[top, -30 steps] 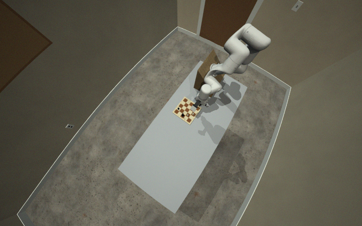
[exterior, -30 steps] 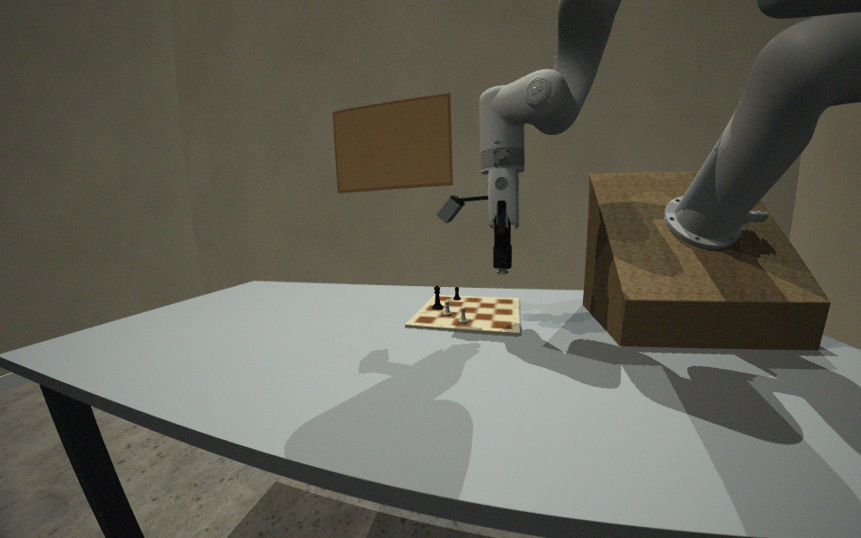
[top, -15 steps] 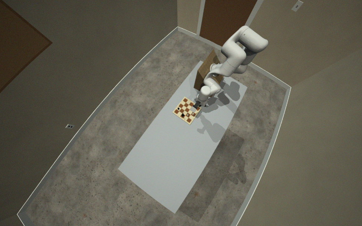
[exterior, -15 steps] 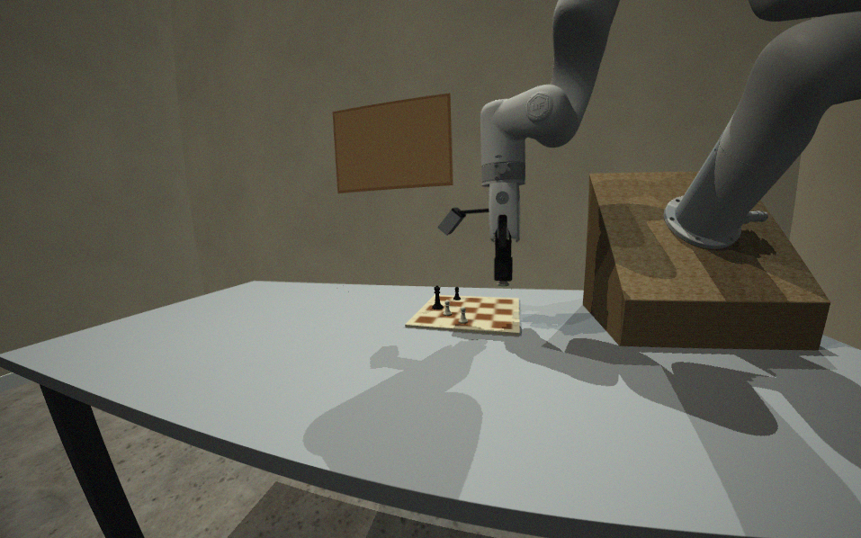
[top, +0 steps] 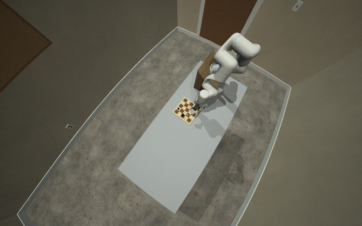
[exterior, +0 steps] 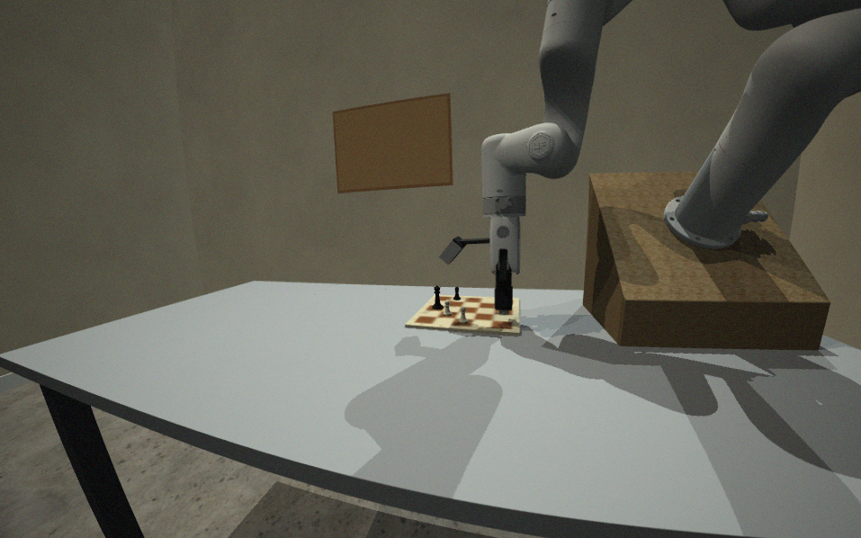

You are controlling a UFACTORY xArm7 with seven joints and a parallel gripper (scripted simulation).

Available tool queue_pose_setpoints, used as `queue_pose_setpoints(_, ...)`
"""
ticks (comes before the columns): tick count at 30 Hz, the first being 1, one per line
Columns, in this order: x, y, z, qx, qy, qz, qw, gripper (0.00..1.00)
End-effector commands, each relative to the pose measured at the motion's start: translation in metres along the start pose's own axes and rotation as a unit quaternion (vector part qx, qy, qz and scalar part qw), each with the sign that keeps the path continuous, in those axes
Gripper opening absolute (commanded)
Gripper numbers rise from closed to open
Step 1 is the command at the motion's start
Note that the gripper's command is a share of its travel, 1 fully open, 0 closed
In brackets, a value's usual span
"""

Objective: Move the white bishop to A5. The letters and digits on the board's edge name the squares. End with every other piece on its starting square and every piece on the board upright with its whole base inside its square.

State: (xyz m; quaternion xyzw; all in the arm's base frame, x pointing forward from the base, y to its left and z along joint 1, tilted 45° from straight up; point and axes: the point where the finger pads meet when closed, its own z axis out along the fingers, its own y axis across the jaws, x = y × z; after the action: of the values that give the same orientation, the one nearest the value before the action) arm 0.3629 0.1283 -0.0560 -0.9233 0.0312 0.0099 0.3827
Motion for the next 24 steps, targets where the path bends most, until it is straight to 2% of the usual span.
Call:
queue_pose_setpoints(1,0.0040,0.0016,0.0147,-0.001,0.003,0.000,1.000,0.00)
queue_pose_setpoints(24,0.0040,0.0016,0.0167,-0.001,0.003,0.000,1.000,0.00)
